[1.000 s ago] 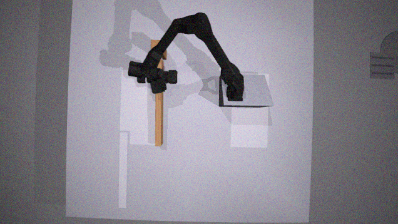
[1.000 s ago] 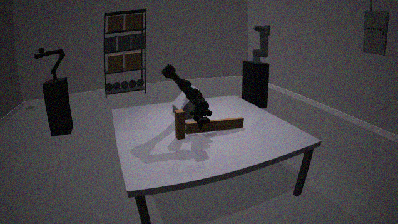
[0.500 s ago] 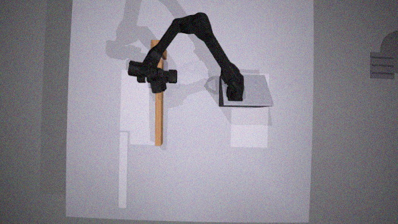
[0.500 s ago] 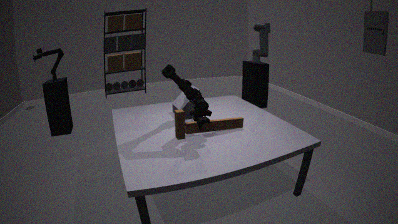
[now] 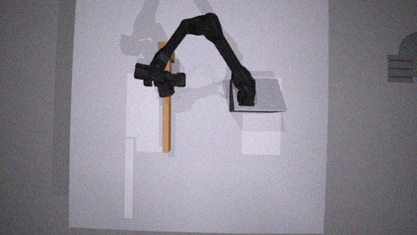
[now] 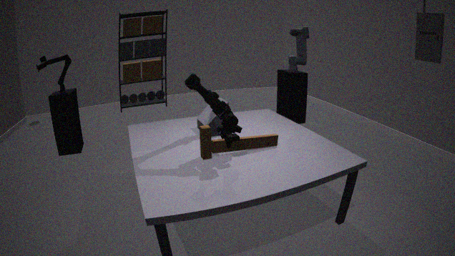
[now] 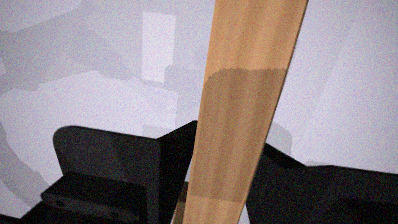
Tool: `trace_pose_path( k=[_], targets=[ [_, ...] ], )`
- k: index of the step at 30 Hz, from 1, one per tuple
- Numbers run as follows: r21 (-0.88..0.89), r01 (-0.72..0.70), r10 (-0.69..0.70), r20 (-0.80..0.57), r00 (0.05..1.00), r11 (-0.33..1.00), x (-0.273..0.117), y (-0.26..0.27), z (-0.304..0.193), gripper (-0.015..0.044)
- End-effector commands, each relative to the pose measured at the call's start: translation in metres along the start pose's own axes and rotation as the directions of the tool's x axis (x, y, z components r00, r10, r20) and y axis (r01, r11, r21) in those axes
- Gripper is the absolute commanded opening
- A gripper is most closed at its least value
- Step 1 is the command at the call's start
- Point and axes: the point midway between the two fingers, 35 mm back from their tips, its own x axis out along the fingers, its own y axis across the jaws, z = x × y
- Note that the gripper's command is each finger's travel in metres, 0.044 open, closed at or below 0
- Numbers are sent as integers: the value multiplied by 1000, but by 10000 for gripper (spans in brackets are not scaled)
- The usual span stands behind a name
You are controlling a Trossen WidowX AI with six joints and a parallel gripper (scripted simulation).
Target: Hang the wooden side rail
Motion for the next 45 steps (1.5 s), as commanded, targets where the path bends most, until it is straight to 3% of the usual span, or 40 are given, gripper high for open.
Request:
trace_pose_path(
  k=[1,45],
  targets=[
    [0,12,-12,-2,1000,1000,-3,-2,-3,0],
    [1,12,-12,-2,1000,1000,-3,-2,-8,0]
  ],
)
